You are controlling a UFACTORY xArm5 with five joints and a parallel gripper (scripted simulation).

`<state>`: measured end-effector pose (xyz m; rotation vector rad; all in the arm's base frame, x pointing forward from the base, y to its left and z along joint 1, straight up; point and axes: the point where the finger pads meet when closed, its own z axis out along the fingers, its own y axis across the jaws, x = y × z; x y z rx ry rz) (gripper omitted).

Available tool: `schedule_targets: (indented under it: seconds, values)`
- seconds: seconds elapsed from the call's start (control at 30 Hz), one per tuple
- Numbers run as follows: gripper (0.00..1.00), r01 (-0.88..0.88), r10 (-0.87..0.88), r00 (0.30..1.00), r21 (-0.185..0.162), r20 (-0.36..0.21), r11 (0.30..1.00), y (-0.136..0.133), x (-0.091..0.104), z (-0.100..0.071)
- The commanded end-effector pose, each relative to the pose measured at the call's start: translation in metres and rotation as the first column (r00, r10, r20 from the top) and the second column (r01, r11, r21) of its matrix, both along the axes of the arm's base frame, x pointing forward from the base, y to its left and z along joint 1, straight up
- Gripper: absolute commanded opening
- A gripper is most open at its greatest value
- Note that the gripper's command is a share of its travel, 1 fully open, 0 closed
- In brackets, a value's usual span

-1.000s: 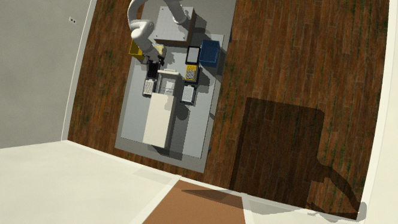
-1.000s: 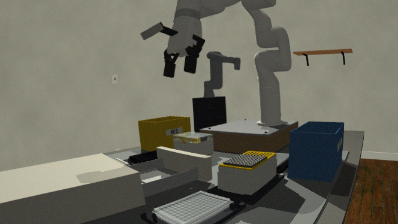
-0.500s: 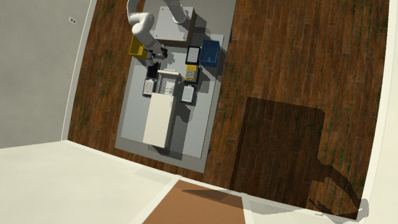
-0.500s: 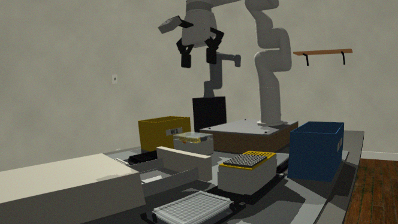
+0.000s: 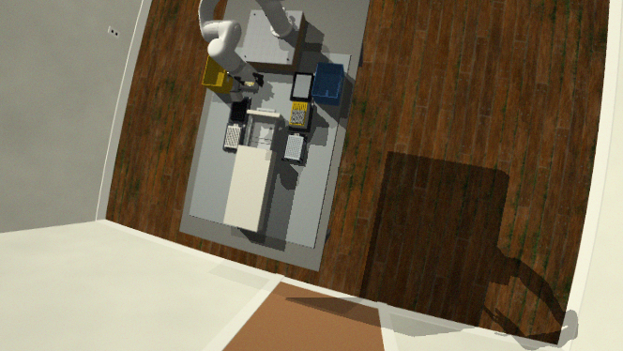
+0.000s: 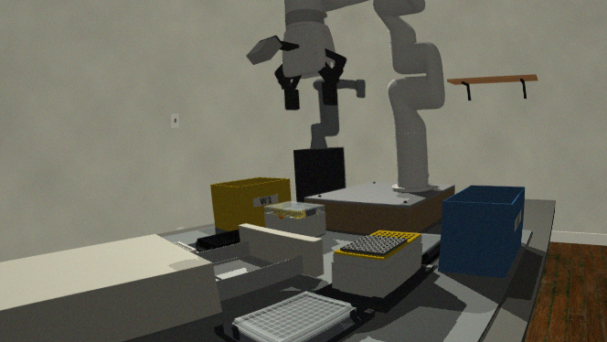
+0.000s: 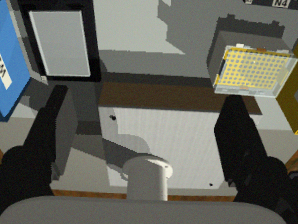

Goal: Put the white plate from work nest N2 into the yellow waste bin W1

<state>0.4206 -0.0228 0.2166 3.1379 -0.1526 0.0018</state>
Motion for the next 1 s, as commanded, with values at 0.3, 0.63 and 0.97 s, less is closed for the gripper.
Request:
schedule_targets:
  seconds: [0.3,0.63,0.97]
  values:
    - [1.00,0.002,-0.002,1.000,0.000,0.004,1.000,-0.020,0.004,-0.030]
    - [1.00,0.002,-0.002,1.000,0.000,0.004,1.000,-0.020,0.004,-0.030]
    - [1.00,-0.022,0.022,1.000,-0.001,0.004,1.000,-0.047,0.031,-0.042]
